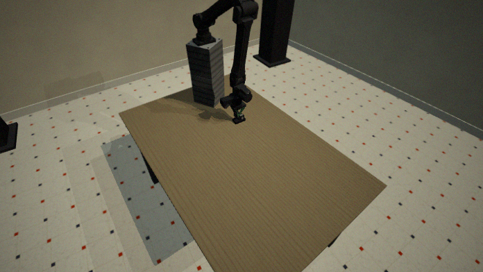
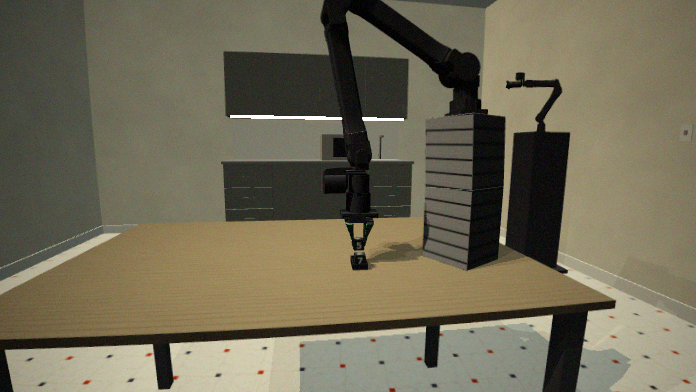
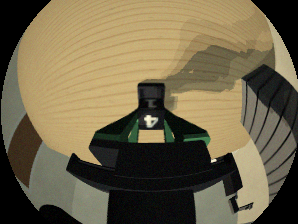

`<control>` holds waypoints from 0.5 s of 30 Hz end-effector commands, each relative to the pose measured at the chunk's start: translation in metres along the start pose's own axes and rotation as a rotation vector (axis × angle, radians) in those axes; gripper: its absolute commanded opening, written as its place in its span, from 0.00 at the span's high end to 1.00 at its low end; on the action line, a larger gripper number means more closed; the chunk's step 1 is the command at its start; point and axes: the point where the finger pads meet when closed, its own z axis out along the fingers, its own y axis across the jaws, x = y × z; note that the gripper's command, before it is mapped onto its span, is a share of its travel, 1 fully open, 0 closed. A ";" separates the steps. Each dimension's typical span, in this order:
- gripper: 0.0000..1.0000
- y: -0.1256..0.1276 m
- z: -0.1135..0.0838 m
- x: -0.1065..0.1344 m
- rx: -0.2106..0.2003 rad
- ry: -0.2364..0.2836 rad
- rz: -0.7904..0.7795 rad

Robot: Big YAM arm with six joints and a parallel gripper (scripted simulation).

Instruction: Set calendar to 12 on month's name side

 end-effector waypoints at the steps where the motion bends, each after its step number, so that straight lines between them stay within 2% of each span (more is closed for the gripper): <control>1: 0.75 0.013 -0.010 -0.003 -0.021 -0.003 -0.001; 7: 0.75 0.016 -0.008 -0.003 -0.027 -0.002 -0.001; 11: 0.75 0.002 0.004 -0.004 0.000 -0.005 -0.001; 15: 0.75 0.002 0.006 -0.004 -0.005 -0.004 0.000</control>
